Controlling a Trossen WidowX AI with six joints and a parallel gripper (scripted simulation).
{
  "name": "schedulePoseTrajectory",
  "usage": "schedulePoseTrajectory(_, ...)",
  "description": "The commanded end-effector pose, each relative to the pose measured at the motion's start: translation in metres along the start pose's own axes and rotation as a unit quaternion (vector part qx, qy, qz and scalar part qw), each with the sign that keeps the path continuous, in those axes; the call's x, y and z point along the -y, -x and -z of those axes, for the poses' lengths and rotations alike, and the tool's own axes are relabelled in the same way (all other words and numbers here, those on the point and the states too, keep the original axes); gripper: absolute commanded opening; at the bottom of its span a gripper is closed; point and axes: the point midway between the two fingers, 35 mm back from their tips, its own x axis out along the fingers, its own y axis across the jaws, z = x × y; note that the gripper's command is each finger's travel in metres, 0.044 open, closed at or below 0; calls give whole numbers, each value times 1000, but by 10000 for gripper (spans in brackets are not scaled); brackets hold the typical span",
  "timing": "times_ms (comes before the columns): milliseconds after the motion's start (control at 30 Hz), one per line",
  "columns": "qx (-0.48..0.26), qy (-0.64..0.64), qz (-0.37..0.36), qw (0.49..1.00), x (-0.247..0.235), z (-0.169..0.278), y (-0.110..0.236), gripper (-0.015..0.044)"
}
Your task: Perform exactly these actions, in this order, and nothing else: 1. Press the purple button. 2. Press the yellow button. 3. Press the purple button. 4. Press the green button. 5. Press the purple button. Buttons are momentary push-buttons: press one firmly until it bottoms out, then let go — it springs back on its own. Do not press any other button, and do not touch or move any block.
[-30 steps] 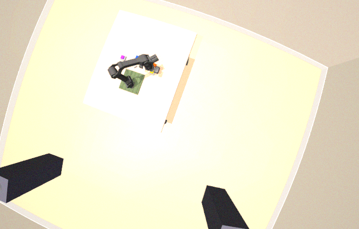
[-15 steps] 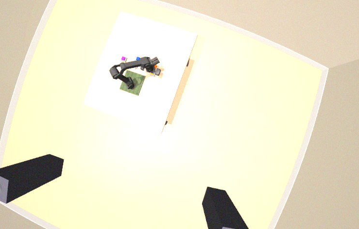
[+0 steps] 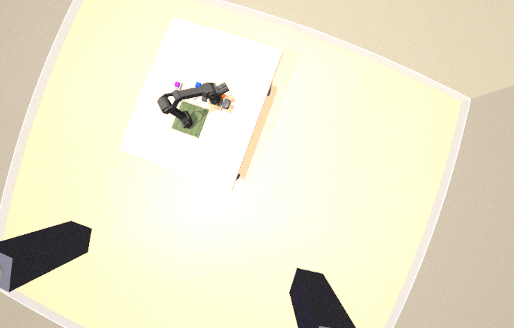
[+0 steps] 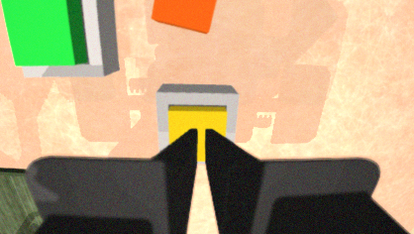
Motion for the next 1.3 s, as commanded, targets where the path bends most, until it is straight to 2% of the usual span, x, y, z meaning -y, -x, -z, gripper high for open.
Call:
schedulePoseTrajectory(0, -2, 3, -4, 1000, -2, 1, -2, 20)
schedulePoseTrajectory(433, -2, 3, -4, 1000, -2, 1, -2, 20)
schedulePoseTrajectory(567, -2, 2, -4, 1000, -1, 1, 28, 20)
schedulePoseTrajectory(767, -2, 3, -4, 1000, -1, 0, 38, 20)
schedulePoseTrajectory(933, -2, 3, -4, 1000, -1, 0, 90, 20)
schedulePoseTrajectory(1133, -2, 2, -4, 1000, -2, -1, 92, 20)
schedulePoseTrajectory(1267, 0, -2, -6, 1000, -32, -29, 92, 20)
